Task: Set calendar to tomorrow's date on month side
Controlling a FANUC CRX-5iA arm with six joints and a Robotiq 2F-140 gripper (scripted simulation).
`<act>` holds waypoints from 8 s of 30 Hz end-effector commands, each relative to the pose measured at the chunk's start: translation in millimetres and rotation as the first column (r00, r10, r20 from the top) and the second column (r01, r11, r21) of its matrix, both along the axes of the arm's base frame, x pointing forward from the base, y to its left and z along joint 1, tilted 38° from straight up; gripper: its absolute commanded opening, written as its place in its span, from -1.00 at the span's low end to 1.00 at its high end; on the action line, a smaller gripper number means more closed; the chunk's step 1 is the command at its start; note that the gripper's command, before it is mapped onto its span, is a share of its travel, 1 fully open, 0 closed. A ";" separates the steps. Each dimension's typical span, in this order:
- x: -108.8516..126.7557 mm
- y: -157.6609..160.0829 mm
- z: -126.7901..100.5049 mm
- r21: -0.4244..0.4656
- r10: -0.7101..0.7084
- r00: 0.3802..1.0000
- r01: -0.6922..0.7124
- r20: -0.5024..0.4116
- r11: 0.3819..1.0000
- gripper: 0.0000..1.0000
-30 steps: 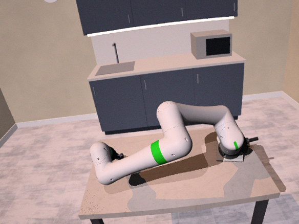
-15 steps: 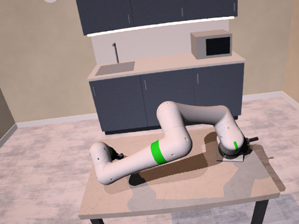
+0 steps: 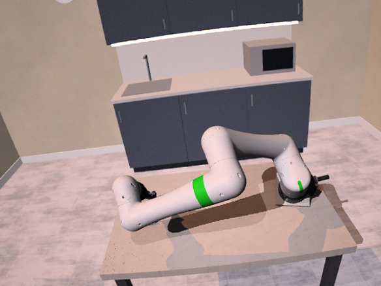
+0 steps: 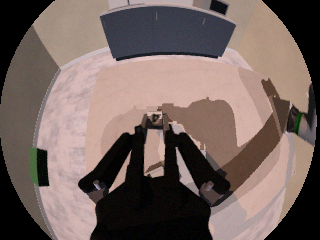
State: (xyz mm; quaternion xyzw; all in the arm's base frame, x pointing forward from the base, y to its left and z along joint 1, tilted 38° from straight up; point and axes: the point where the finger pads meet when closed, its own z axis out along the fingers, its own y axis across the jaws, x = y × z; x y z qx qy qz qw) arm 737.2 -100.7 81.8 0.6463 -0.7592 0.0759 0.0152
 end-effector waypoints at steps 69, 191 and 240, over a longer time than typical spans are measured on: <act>-9.1 -40.3 26.8 0.674 0.023 0.991 -0.104 0.128 0.731 -0.51; 0.4 -21.1 -36.5 0.969 -0.055 0.967 -0.246 0.247 0.024 -0.51; 1.7 -16.5 -42.5 0.969 -0.055 0.967 -0.246 0.247 0.024 -0.51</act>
